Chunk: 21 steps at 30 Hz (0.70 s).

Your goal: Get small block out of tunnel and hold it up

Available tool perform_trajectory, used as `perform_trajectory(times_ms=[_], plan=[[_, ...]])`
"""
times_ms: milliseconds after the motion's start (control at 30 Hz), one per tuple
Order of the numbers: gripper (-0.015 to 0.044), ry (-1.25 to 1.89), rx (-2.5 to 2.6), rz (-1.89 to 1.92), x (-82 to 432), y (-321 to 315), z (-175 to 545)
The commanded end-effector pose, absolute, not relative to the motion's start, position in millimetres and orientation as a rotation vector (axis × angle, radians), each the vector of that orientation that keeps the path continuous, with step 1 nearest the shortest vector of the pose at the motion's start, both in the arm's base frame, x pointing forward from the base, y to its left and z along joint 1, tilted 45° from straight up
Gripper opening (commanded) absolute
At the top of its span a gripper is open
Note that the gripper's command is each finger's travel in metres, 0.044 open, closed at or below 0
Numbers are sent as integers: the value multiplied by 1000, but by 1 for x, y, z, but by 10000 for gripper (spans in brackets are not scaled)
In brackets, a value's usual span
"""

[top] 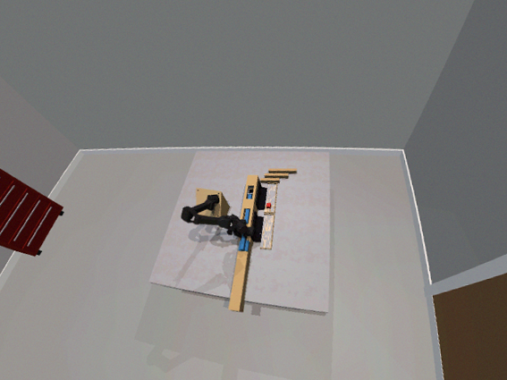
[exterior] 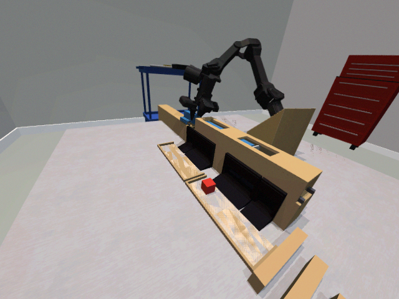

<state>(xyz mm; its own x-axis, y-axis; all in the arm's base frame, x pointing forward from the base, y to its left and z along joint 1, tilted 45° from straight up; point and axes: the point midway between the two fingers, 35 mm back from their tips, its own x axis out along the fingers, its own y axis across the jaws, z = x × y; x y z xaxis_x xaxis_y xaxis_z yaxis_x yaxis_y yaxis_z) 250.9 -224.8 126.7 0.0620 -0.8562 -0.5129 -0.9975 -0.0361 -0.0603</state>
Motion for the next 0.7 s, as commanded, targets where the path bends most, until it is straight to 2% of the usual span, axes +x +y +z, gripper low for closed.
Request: perform_trajectory(times_ms=[0,367,400,667], plan=[[0,1783,-1964,571,254,-201,96],[0,1783,-1967,574,251,-188,80],[26,1865,-1940,410,249,-212,115],[236,1857,-1943,426,250,-209,118]])
